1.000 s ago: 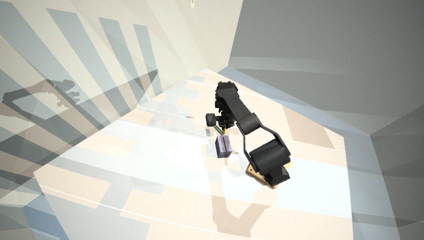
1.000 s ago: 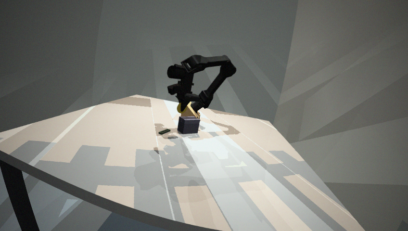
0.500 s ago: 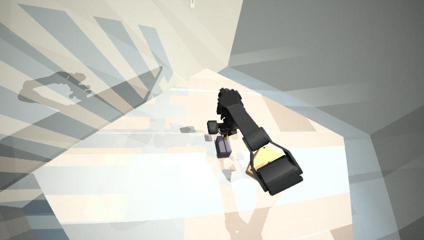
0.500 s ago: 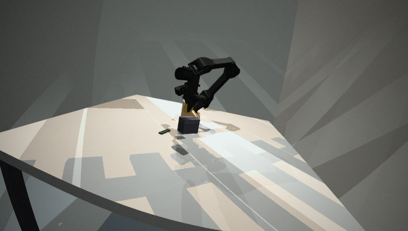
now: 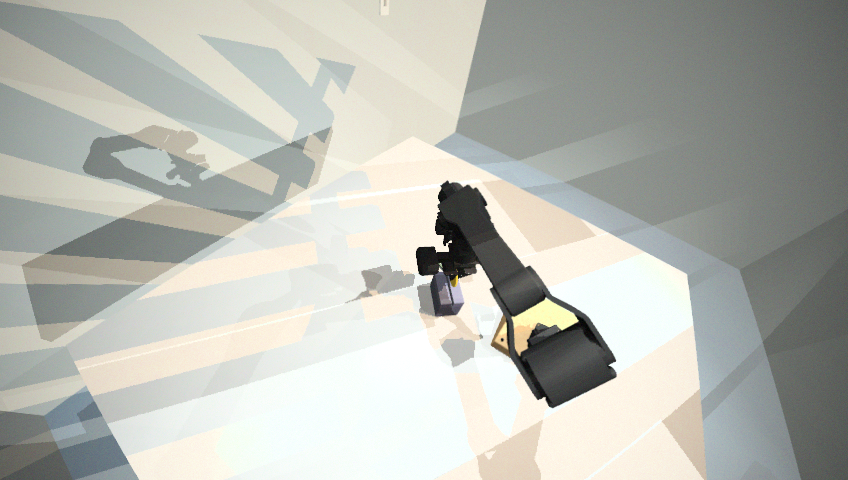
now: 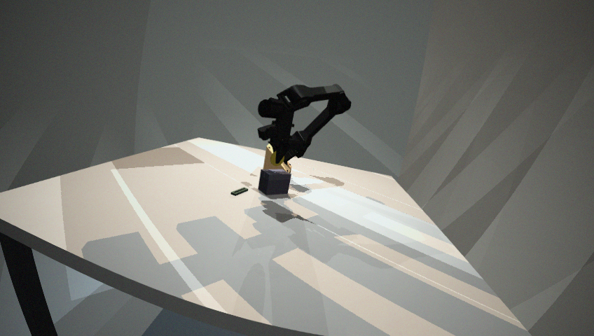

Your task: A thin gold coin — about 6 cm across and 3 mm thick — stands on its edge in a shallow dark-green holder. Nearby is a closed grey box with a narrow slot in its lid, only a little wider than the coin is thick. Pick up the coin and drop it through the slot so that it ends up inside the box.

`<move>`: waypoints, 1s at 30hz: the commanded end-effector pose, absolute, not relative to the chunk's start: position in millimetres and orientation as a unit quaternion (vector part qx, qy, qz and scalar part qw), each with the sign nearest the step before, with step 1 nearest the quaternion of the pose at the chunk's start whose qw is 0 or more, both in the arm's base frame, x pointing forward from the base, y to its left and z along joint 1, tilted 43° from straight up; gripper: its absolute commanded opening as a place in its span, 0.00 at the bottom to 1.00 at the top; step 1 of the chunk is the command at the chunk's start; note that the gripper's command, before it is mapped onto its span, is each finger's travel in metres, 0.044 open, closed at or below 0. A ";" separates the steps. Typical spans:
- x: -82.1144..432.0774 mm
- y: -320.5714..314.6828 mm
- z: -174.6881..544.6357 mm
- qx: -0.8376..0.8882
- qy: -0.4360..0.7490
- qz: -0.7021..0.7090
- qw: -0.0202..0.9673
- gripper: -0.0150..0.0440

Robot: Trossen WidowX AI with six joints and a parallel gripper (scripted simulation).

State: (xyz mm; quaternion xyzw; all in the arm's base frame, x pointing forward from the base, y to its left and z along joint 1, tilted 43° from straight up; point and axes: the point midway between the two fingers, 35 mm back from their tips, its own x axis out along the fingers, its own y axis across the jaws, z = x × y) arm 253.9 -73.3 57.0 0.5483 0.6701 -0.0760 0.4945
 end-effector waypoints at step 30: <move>251.6 -66.8 54.7 0.549 0.669 -0.080 0.494 0.25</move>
